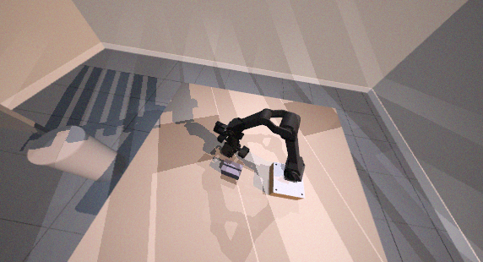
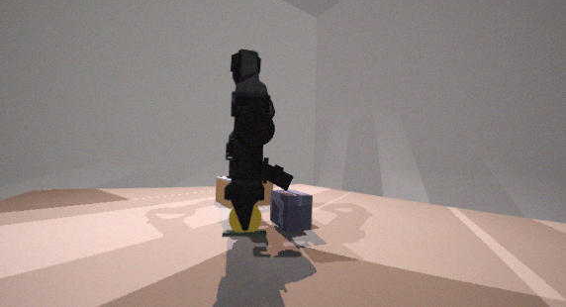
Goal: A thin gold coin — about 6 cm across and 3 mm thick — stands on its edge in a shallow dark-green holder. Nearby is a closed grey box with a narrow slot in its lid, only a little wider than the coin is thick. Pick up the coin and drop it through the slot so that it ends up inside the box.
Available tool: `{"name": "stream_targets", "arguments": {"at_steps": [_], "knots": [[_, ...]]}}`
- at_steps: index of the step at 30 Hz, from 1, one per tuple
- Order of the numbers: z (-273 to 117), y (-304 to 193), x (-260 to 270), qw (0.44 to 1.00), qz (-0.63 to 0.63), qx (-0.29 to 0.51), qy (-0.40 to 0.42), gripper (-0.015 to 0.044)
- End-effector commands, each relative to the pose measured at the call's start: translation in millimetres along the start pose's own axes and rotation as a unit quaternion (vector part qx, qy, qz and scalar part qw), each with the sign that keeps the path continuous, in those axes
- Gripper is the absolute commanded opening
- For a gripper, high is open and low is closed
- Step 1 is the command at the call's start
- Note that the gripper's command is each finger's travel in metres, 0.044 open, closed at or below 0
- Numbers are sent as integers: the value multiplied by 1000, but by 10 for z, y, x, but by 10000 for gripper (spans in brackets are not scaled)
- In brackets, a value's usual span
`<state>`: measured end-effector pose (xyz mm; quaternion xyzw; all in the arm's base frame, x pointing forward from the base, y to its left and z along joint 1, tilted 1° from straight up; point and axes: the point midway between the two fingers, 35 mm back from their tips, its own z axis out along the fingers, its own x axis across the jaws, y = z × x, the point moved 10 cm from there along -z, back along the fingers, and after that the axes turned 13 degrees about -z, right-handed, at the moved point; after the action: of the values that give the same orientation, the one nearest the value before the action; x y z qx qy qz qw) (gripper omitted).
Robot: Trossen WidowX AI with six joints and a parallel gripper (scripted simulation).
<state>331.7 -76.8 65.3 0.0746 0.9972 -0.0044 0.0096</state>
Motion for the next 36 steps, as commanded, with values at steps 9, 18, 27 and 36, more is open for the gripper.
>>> {"name": "stream_targets", "arguments": {"at_steps": [9,18,27,36], "knots": [[-27,-3,0,1000,0,2,1,0],[-247,-5,-26,1000,0,2,0,0],[-473,-6,-36,1000,0,2,0,0],[-702,-5,-29,1000,0,2,0,0]]}}
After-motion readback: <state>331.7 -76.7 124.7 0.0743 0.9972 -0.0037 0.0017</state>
